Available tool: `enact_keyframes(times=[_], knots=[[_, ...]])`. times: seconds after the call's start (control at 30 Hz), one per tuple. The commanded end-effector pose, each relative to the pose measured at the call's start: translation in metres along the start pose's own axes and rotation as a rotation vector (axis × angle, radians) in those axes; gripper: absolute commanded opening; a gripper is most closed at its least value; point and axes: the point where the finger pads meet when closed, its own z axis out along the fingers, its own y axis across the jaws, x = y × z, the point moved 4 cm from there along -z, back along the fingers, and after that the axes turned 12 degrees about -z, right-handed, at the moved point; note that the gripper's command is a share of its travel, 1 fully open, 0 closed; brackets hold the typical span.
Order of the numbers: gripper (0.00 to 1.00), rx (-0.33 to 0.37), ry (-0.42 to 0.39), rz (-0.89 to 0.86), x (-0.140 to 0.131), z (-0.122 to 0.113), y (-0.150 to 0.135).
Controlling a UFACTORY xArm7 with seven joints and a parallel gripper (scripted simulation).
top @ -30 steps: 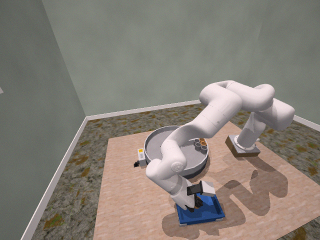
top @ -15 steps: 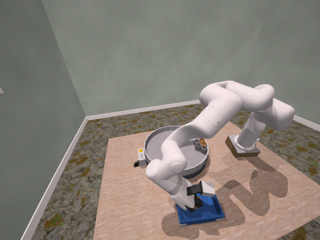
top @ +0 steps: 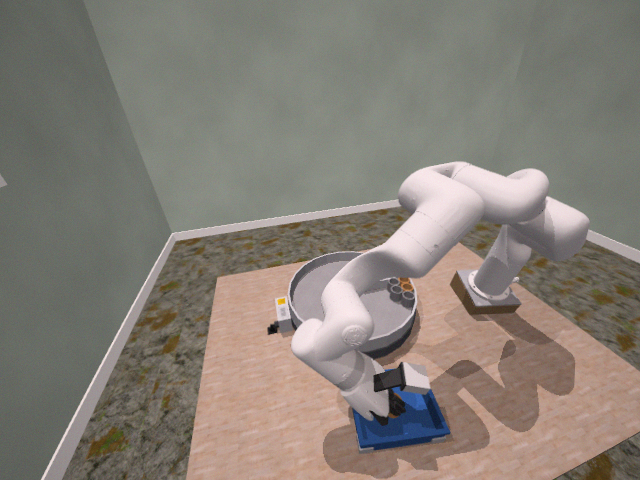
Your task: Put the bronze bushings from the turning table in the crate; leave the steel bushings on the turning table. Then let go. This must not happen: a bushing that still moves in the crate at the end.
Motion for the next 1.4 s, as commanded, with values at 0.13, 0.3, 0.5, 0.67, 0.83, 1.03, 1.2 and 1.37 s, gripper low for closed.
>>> enact_keyframes(times=[0.13,0.3,0.5,0.67,0.83,1.03,1.2,1.37], knots=[[0.0,-0.001,-0.005,-0.002,-0.0012,-0.0008,0.0006],[0.0,-0.001,-0.005,-0.002,-0.0022,0.0002,0.0005],[0.0,-0.001,-0.005,-0.002,-0.0026,0.0007,0.0004],[0.0,-0.001,-0.005,-0.002,-0.0026,0.0007,0.0004],[0.0,-0.001,-0.005,-0.002,-0.0026,0.0007,0.0004],[0.11,-0.001,-0.005,-0.002,-0.0026,0.0007,0.0004],[0.11,-0.001,-0.005,-0.002,-0.0026,0.0007,0.0004],[0.11,-0.001,-0.005,-0.002,-0.0026,0.0007,0.0004]])
